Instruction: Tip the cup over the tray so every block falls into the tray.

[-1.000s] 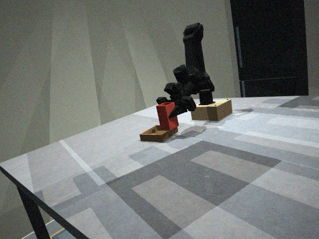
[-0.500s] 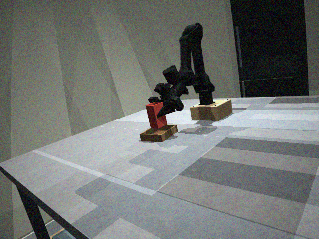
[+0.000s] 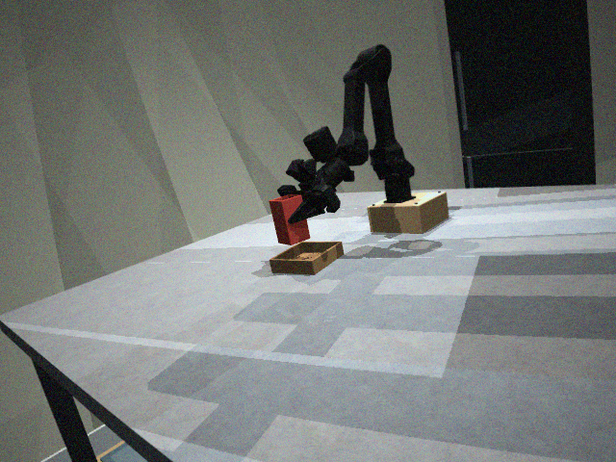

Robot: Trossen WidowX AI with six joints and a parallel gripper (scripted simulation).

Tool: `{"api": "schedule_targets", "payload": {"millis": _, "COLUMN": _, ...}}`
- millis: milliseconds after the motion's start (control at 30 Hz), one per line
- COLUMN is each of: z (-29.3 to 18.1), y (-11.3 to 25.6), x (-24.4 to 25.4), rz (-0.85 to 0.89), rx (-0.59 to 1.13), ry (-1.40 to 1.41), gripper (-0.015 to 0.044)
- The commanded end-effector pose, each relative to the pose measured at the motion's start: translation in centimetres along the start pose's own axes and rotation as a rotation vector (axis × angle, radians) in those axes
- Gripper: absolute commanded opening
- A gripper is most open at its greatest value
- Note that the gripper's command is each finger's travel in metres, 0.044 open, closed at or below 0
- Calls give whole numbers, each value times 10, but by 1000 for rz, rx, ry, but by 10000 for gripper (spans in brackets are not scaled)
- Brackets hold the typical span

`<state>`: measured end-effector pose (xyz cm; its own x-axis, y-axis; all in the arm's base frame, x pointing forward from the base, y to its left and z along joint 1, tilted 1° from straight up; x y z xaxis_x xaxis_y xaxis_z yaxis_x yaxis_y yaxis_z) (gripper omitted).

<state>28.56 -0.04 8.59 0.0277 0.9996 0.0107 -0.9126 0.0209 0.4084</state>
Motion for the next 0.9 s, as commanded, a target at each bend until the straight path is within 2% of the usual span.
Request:
{"api": "schedule_targets", "payload": {"millis": 0, "z": 4, "y": 0, "x": -1, "rz": 3, "rx": -13, "ry": -59, "gripper": 0}}
{"api": "schedule_targets", "payload": {"millis": 867, "z": 4, "y": -3, "x": 0, "rz": 6, "rx": -12, "ry": -627, "gripper": 0}}
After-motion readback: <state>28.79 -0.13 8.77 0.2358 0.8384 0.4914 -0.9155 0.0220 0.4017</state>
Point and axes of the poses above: the point midway between the two fingers, 35 mm back from their tips, its own y axis back along the fingers, its own x axis across the jaws, z = x × y, the point moved 6 cm from there along y, back along the fingers, and after that the axes turned 1 degree about -y, right-handed, at the moved point
